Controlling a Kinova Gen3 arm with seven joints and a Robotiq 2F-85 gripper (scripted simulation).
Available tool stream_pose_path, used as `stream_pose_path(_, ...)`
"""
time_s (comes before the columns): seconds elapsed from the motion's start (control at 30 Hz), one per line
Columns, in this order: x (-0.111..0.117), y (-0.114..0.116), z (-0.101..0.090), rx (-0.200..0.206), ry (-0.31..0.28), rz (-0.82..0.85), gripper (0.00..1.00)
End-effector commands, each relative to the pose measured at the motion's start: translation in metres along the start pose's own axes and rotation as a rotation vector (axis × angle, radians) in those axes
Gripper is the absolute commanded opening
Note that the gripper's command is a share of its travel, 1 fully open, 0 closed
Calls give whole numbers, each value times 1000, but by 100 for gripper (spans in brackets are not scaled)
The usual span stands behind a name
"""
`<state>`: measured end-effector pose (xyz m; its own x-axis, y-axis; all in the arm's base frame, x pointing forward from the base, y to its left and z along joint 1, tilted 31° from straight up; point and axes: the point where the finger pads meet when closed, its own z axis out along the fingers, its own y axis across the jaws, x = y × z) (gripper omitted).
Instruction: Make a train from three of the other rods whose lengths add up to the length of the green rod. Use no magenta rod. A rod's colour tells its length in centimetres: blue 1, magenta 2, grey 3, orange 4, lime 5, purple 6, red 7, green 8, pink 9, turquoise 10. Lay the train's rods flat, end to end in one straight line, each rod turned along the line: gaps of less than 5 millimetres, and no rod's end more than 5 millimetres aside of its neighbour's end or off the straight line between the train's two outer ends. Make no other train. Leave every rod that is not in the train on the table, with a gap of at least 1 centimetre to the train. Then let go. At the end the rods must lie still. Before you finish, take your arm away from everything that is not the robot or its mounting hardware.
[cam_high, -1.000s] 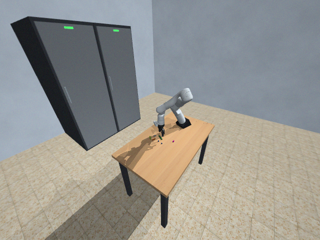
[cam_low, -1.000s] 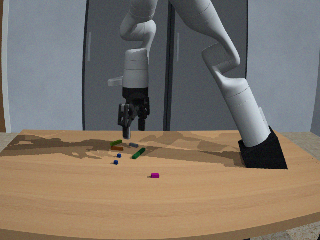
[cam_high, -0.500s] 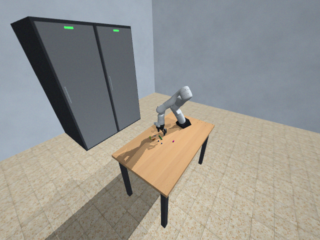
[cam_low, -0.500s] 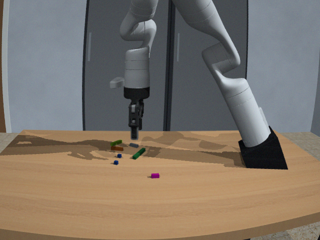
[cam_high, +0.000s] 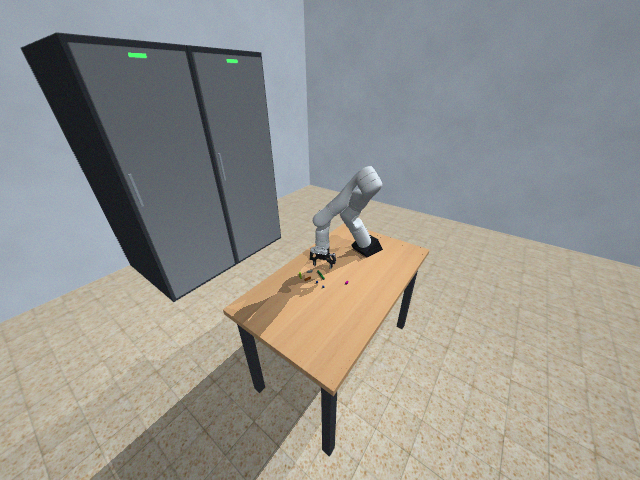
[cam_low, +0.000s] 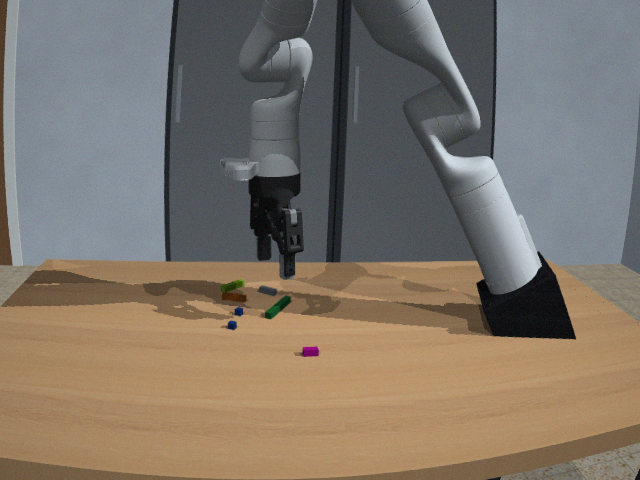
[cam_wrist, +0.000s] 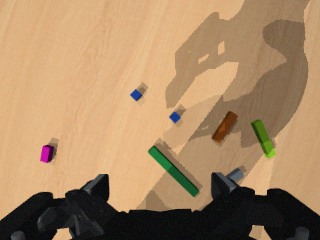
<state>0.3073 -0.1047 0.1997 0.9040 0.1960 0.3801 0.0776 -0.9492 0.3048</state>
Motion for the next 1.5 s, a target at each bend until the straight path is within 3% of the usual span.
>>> stream_pose_path(0.0,2,-1,-1,6,16,-147,100)
stream_pose_path(0.77,7,0,0,-11,27,-914,100)
stream_pose_path(1.47,10,0,0,-19,34,-1199,100)
